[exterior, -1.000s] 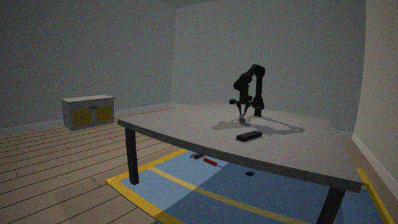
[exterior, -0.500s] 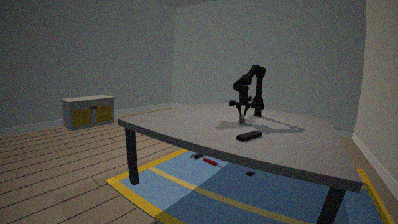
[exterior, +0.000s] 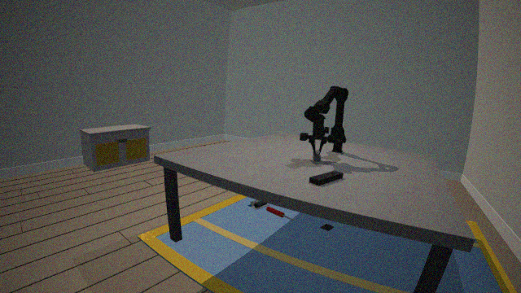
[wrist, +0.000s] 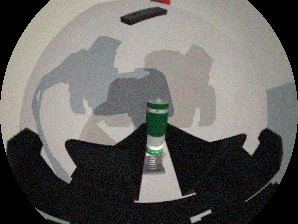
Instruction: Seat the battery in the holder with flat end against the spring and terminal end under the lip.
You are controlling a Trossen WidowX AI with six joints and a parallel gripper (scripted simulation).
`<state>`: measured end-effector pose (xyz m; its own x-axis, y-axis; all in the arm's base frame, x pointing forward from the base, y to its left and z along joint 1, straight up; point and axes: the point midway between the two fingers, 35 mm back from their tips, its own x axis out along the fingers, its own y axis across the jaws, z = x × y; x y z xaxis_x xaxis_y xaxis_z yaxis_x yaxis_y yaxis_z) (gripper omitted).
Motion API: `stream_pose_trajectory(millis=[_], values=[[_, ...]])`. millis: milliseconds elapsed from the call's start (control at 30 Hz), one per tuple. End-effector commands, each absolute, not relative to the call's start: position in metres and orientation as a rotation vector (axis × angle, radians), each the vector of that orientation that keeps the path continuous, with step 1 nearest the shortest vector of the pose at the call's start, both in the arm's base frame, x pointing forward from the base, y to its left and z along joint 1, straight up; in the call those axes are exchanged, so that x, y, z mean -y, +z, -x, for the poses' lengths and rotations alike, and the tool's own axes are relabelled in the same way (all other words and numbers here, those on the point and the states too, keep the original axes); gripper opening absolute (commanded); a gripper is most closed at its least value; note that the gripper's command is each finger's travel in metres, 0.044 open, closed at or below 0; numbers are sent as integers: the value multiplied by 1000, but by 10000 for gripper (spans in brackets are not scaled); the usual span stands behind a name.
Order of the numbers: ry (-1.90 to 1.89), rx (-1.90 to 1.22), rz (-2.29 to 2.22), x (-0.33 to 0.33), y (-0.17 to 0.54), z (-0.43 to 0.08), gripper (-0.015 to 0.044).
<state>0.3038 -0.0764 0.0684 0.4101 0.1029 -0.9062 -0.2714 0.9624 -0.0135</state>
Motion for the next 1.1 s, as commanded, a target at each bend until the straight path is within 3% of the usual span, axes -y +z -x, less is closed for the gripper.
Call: stream_pose_trajectory(millis=[0, 1067], values=[[241, -1090, 164, 77, 68, -302, 70], [247, -1017, 160, 82, 59, -280, 70]])
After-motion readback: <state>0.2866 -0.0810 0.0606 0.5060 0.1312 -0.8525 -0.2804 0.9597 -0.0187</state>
